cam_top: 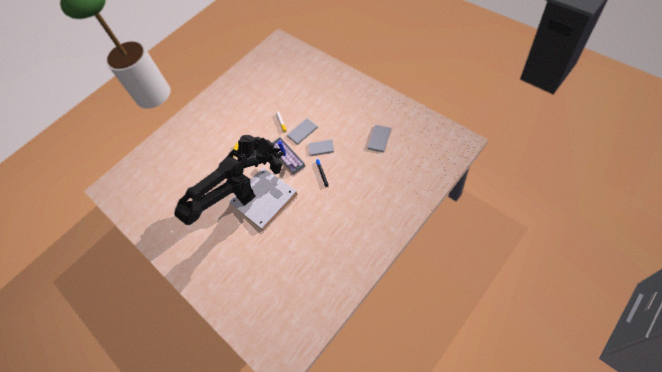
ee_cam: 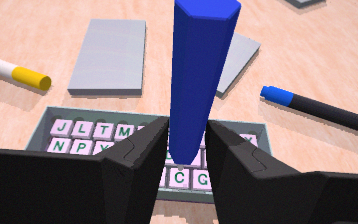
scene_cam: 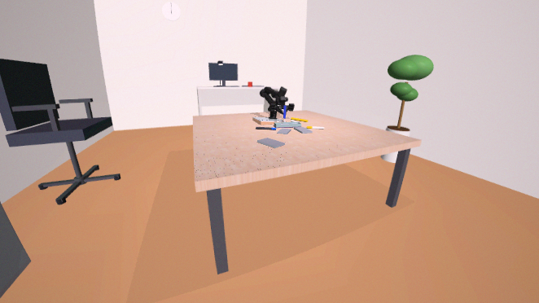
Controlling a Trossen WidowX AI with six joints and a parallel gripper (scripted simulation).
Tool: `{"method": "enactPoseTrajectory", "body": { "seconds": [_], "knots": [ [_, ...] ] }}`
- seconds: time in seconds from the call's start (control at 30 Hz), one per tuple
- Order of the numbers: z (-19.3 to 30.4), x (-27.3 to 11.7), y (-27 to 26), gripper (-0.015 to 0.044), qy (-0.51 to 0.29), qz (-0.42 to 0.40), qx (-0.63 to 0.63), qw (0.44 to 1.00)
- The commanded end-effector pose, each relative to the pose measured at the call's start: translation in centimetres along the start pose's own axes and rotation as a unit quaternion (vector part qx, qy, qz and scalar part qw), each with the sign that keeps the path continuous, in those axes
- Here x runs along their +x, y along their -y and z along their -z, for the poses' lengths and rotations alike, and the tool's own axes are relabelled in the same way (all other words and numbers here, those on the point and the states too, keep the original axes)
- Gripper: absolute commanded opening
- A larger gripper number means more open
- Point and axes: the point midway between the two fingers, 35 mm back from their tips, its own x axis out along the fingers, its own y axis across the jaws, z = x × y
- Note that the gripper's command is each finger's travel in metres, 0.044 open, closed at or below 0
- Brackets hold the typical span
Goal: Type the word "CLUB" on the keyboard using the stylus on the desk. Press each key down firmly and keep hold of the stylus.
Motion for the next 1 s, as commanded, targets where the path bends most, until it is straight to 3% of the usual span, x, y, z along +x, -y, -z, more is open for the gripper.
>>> {"method": "enactPoseTrajectory", "body": {
  "seconds": [0.0, 0.97],
  "knots": [
    [0.1, 0.1, 0.0, 0.0081, 0.0, 0.002, 0.003, 1.0],
    [1.3, 0.9, 0.0, 0.0081, 0.0, 0.002, 0.003, 1.0]
  ]
}}
